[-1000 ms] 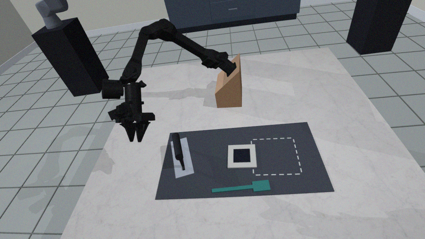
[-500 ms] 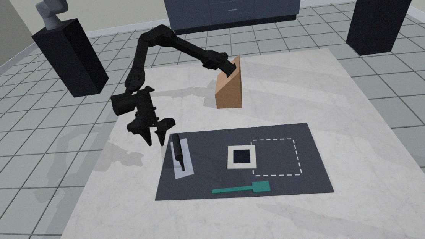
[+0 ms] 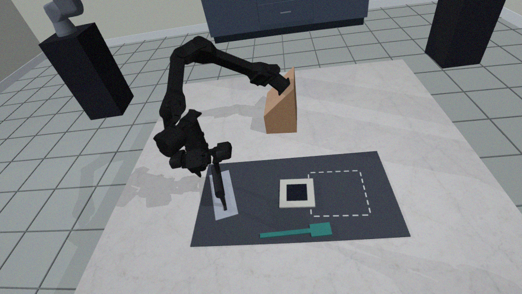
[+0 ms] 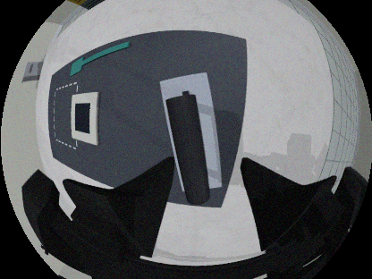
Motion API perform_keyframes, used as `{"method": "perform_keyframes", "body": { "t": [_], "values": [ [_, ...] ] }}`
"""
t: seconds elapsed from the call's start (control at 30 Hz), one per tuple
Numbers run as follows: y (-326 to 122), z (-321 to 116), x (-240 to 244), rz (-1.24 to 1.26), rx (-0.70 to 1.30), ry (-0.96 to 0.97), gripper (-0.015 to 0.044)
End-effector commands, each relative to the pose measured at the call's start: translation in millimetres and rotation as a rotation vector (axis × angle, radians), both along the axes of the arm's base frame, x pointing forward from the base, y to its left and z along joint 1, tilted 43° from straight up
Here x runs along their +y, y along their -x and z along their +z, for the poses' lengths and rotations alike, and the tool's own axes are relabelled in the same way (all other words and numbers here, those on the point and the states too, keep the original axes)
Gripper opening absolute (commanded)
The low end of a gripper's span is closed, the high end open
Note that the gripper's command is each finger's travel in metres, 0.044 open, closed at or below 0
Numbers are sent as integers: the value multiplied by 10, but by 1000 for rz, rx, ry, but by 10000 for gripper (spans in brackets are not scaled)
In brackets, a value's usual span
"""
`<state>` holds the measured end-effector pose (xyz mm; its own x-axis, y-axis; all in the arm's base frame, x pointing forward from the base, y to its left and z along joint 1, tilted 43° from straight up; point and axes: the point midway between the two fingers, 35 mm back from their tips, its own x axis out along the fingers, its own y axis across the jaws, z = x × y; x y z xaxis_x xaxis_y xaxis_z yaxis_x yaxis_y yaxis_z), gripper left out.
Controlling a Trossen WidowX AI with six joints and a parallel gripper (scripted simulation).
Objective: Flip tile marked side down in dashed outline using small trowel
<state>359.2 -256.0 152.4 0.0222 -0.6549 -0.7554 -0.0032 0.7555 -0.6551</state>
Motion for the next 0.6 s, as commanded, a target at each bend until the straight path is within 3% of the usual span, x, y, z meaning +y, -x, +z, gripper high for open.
{"method": "perform_keyframes", "body": {
  "t": [0.0, 0.13, 0.57],
  "values": [
    [41, -81, 64, 39, 138, 23, 270],
    [76, -118, 96, 61, 220, 36, 270],
    [81, -192, 24, 61, 219, 36, 270]
  ]
}}
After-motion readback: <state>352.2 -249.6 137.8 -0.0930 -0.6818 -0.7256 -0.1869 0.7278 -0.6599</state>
